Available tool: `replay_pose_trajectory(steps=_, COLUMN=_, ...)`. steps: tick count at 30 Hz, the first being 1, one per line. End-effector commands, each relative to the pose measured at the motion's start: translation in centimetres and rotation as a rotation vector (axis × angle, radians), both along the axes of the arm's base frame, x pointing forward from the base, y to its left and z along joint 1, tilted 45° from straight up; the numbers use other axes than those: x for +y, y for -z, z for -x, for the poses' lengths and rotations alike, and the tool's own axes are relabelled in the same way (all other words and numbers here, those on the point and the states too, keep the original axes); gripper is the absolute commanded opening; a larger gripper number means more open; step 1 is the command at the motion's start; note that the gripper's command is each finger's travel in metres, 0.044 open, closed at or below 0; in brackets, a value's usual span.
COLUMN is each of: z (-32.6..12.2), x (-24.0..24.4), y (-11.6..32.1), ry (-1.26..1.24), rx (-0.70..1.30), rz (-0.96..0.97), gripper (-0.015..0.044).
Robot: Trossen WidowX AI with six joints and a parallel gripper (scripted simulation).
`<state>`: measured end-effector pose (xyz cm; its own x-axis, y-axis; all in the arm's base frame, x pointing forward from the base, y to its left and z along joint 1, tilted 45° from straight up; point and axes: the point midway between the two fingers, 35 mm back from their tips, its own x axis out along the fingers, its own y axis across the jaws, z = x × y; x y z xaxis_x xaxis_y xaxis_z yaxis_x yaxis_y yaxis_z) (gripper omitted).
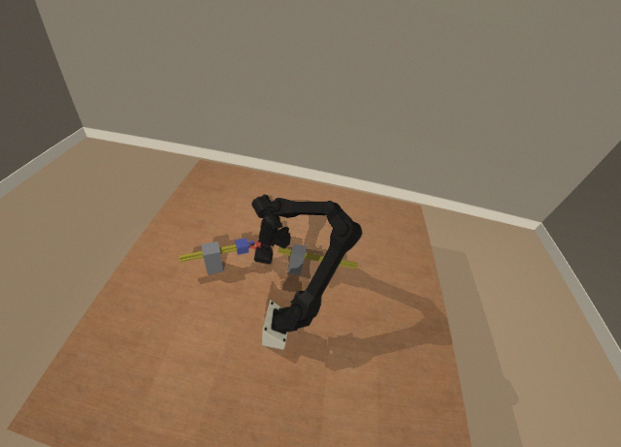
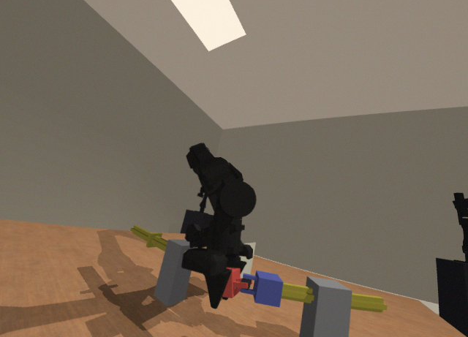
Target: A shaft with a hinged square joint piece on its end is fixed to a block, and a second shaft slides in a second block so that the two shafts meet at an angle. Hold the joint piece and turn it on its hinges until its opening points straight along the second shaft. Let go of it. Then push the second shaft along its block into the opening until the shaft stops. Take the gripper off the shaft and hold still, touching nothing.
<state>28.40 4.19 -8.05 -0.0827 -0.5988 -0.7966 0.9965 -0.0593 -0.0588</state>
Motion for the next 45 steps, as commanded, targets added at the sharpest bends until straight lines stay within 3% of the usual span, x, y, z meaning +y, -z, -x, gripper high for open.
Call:
replay_pose_trajectory(steps=1, z=0.00, x=0.00, y=0.00, ry=0.000, rx=0.000, rz=0.000, gripper=0.0147)
replay_pose_trajectory(steps=7, z=0.00, x=0.00, y=0.00, ry=0.000, rx=0.000, rz=0.000, gripper=0.0000)
replay_pose_trajectory(steps=14, z=0.05, x=0.05, y=-0.08, ry=0.008, rx=-0.005, rz=0.021, gripper=0.0000)
replay_pose_trajectory(steps=27, z=0.46, x=0.69, y=-0.92, ry=0.071, rx=-0.053, rz=0.228, gripper=0.0000)
replay_pose_trajectory(steps=44, z=0.46, x=0.64, y=-0.94, ry=0.074, rx=-0.057, rz=0.226, gripper=0.0000)
replay_pose_trajectory(steps=45, z=0.46, x=0.64, y=-0.94, ry=0.074, rx=-0.057, rz=0.226, gripper=0.0026)
